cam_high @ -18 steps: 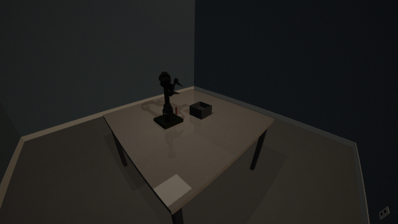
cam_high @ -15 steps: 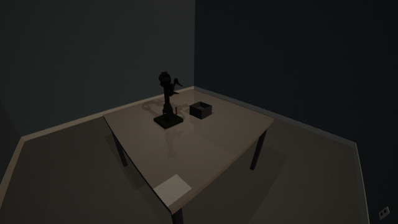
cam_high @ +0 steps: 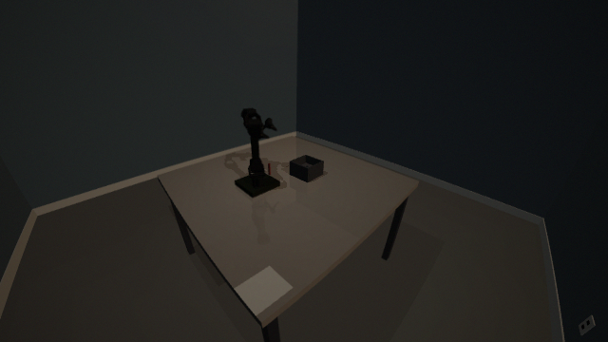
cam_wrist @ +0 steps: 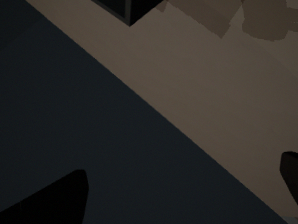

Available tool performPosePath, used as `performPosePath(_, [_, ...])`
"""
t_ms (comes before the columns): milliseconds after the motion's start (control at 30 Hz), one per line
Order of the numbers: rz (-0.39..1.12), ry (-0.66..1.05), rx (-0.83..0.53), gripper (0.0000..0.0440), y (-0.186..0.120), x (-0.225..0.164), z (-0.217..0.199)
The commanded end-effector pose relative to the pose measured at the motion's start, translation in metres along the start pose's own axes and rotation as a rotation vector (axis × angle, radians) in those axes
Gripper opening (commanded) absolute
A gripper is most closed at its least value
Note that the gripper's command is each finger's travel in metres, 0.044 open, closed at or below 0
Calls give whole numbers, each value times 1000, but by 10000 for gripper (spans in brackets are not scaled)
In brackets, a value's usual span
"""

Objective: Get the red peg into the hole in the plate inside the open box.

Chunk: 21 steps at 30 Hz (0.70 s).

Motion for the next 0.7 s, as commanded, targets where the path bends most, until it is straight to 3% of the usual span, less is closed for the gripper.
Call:
performPosePath(0, [22,114,-41,440,-7,-3,4])
performPosePath(667, [40,772,-261,440,-34,-11,18])
Point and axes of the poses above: the point midway between the two fingers, 35 mm back from their tips, its own y axis out along the fingers, its own z axis across the jaws, x = y × z, the point moved 1 cm from there along -y, back along the fingers, and after that the axes turned 4 degrees about -y, right-handed, at the moved point
